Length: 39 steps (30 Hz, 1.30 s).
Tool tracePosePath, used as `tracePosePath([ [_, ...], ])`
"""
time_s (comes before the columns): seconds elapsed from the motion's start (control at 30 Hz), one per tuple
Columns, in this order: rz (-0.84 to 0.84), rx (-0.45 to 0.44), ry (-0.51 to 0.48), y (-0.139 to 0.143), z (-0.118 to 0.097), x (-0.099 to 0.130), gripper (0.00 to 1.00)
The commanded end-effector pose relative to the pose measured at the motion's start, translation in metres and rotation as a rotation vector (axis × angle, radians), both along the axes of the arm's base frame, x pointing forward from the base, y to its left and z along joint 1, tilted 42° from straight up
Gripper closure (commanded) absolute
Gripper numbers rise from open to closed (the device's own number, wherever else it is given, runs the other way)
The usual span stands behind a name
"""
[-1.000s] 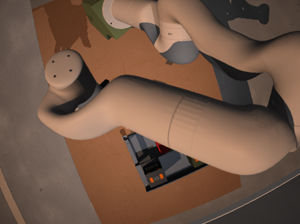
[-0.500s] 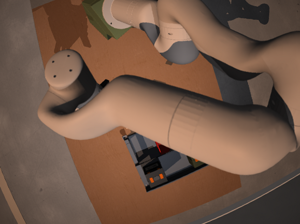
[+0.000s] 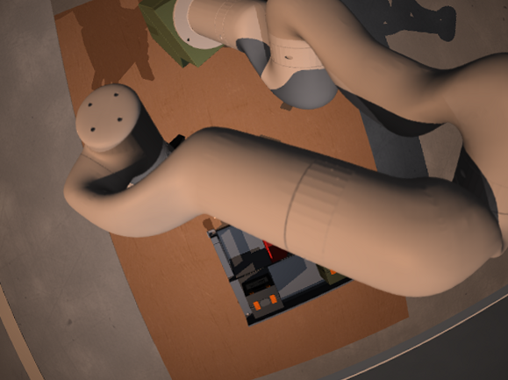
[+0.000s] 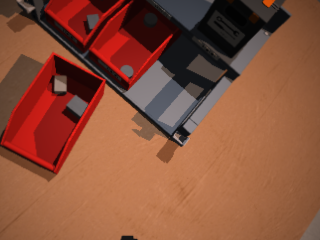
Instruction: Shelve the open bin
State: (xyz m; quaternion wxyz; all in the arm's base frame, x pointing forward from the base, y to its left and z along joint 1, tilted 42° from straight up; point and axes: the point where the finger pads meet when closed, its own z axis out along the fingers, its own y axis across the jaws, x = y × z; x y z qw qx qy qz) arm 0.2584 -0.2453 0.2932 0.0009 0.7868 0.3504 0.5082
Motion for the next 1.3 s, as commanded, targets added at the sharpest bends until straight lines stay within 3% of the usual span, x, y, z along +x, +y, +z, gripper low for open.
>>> tracePosePath([
  [0.0, 0.000, -0.001, 0.000, -0.0006, 0.0004, 0.0000, 0.00],
  [0.2, 0.000, -0.001, 0.000, -0.0006, 0.0004, 0.0000, 0.00],
  [0.37, -0.093, 0.105, 0.218, -0.0006, 0.0004, 0.0000, 0.00],
  [0.77, -0.093, 0.105, 0.218, -0.0006, 0.0004, 0.0000, 0.00],
  [0.93, -0.183, 0.207, 0.427, -0.0005, 0.0004, 0.0001, 0.00],
  [1.27, -0.183, 0.207, 0.427, -0.0005, 0.0004, 0.0001, 0.00],
])
